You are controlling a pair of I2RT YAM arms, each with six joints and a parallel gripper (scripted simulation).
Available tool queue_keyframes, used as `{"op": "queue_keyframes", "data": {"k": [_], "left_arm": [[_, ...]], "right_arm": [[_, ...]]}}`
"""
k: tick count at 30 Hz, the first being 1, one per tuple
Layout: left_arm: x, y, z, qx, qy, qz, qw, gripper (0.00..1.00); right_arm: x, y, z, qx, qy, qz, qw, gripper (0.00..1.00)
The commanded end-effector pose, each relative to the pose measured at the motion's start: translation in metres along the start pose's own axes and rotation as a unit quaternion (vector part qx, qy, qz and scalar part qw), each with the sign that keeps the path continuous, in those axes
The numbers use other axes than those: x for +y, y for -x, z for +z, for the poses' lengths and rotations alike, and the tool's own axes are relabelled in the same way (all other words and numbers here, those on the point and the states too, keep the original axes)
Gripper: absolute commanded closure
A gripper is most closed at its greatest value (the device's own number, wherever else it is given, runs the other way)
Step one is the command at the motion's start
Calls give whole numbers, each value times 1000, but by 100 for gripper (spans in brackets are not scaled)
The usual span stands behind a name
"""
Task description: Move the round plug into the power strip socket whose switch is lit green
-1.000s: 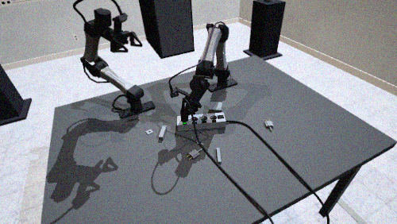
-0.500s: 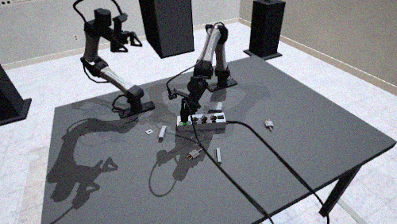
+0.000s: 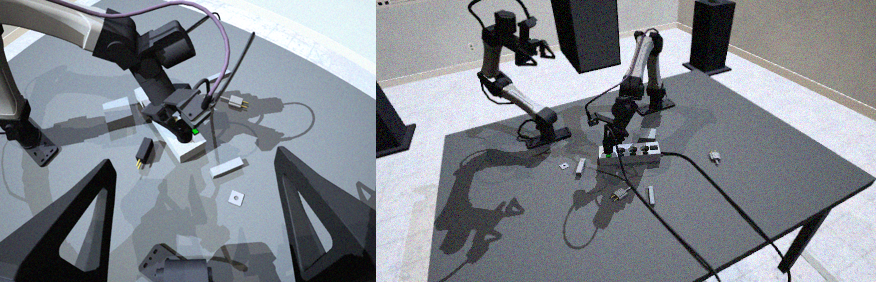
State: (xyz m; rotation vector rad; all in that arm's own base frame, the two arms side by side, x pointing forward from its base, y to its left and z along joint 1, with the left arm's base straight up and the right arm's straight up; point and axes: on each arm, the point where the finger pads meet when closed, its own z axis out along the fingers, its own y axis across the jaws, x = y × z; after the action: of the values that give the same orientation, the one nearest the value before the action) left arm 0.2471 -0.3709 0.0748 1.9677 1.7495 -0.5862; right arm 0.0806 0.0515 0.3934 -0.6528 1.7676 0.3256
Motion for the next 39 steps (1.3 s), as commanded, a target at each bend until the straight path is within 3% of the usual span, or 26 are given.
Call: {"op": "queue_keyframes", "data": {"k": [1,6,11,24,28,32,39], "left_arm": [[-19,-56,29,129,-43,-29,990,67],[-23,-62,29,108,-37,-27,993,67],[-26,-68,29,46,-7,-22,999,67],[-19,-55,32,134,-50,-33,989,67],[-23,-62,29,109,-37,-27,993,67],[-25,-68,29,49,-7,-18,999,67],[-28,-68,34,85,-29,-30,995,67]], "right_arm": [[-1,3,2,0,-1,1,1000,0],[-1,3,2,0,-1,1,1000,0],[-1,3,2,0,-1,1,1000,0],[-1,3,2,0,-1,1,1000,0],[-1,3,2,0,-1,1,1000,0],[-1,3,2,0,-1,1,1000,0],[-1,3,2,0,-1,1,1000,0]]}}
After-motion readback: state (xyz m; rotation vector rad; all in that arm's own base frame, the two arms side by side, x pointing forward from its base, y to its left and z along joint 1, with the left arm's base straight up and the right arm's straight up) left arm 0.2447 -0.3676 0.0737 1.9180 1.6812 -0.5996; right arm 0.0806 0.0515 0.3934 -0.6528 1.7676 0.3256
